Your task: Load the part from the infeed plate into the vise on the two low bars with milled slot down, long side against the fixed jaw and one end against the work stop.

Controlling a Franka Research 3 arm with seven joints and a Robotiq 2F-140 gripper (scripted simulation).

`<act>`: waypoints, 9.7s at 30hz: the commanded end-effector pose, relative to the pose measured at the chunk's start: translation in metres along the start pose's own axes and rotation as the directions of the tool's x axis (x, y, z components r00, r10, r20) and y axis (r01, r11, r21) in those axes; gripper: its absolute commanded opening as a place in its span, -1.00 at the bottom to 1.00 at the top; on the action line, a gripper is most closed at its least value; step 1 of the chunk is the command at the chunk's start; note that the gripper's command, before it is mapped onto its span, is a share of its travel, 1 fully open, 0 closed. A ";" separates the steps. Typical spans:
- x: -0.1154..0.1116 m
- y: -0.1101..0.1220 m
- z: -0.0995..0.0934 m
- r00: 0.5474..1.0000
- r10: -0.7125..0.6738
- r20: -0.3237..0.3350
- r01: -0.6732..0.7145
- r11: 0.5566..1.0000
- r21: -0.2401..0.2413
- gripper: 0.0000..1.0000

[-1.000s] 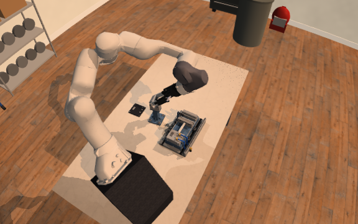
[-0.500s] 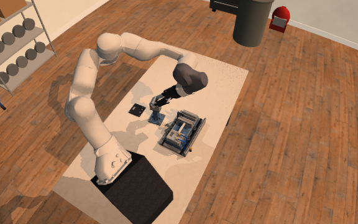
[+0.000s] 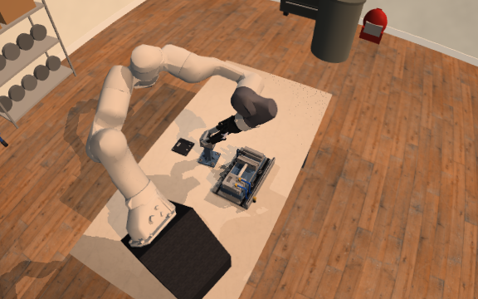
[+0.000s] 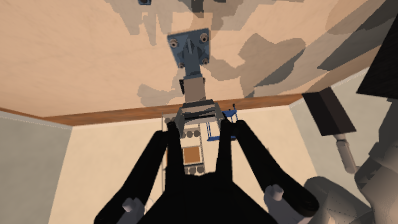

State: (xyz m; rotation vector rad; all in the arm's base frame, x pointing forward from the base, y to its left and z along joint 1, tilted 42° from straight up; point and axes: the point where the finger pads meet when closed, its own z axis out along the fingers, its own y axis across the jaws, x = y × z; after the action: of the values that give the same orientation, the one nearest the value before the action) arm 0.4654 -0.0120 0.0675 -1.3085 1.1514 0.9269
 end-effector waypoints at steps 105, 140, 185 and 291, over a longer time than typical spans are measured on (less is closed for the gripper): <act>0.007 -0.002 0.007 1.000 -0.009 -0.002 0.009 1.000 0.002 0.02; 0.007 -0.002 0.007 1.000 -0.009 -0.002 0.009 1.000 0.002 0.02; 0.008 0.001 0.010 0.998 -0.008 -0.065 0.009 1.000 0.002 0.02; -0.014 0.001 0.025 0.419 -0.002 -0.908 0.008 1.000 0.002 0.02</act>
State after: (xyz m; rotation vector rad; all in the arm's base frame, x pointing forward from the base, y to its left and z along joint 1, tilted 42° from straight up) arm 0.4576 0.0278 0.0803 -1.9468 1.7788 0.1473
